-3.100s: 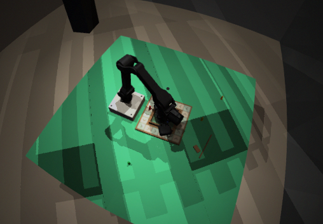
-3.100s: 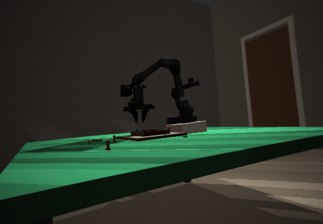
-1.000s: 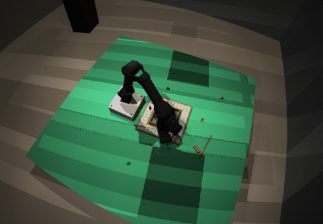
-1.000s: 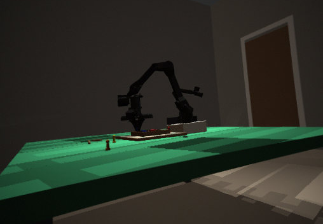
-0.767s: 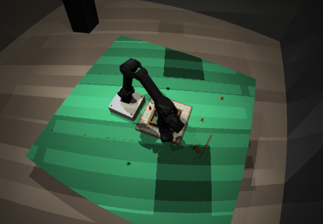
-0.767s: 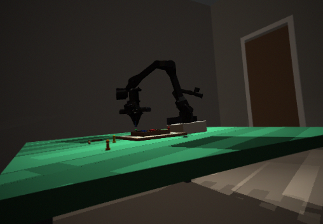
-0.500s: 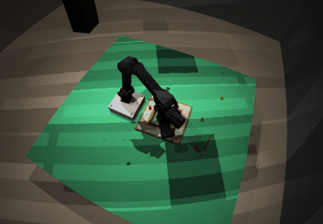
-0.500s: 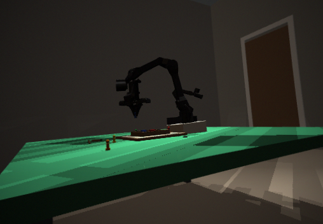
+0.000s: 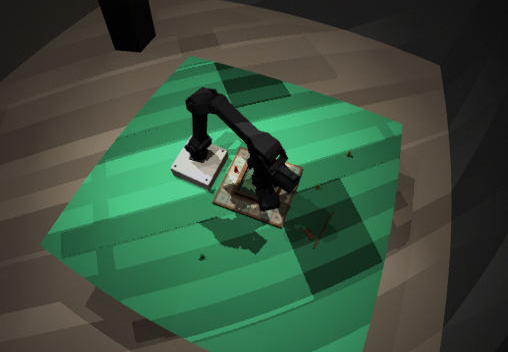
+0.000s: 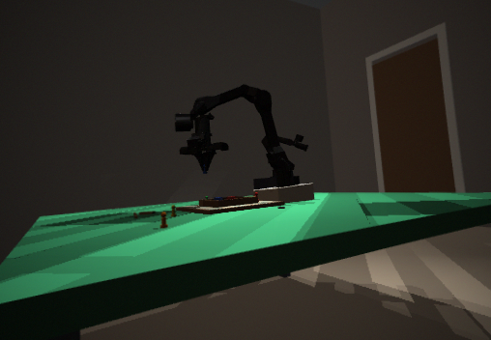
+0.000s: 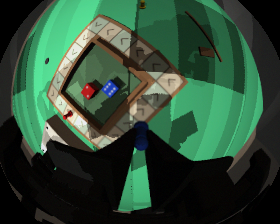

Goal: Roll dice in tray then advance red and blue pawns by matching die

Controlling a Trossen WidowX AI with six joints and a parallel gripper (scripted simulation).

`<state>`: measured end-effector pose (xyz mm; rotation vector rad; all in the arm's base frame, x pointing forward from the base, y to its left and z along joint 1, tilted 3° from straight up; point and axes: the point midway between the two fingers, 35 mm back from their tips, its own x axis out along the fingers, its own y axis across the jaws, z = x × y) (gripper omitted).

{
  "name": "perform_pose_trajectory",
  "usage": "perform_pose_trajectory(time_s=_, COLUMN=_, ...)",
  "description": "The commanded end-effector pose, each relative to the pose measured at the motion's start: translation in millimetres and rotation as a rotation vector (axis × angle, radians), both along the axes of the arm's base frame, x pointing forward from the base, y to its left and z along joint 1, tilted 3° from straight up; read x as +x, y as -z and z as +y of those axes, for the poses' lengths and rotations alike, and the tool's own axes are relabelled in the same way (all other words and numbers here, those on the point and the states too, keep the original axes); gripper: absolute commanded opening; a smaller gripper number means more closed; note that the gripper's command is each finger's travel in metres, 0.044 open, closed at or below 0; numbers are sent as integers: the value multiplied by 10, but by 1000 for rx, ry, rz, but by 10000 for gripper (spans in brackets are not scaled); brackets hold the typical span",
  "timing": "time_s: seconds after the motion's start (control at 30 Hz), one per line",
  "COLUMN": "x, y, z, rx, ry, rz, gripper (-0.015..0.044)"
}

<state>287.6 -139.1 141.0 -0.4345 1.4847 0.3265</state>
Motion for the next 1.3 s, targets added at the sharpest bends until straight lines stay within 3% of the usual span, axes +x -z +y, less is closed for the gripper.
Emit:
perform_pose_trajectory(time_s=0.0, x=194, y=78, z=170, rx=2, ry=-2, rz=-1, gripper=0)
perform_pose_trajectory(time_s=0.8, x=994, y=646, z=1500, rx=15, ry=2, rz=-15, gripper=0)
perform_pose_trajectory(time_s=1.03, x=1012, y=692, z=1543, rx=15, ry=3, rz=-15, gripper=0)
perform_pose_trajectory(time_s=1.27, x=1034, y=1002, z=1531, rx=15, ry=3, rz=-15, gripper=0)
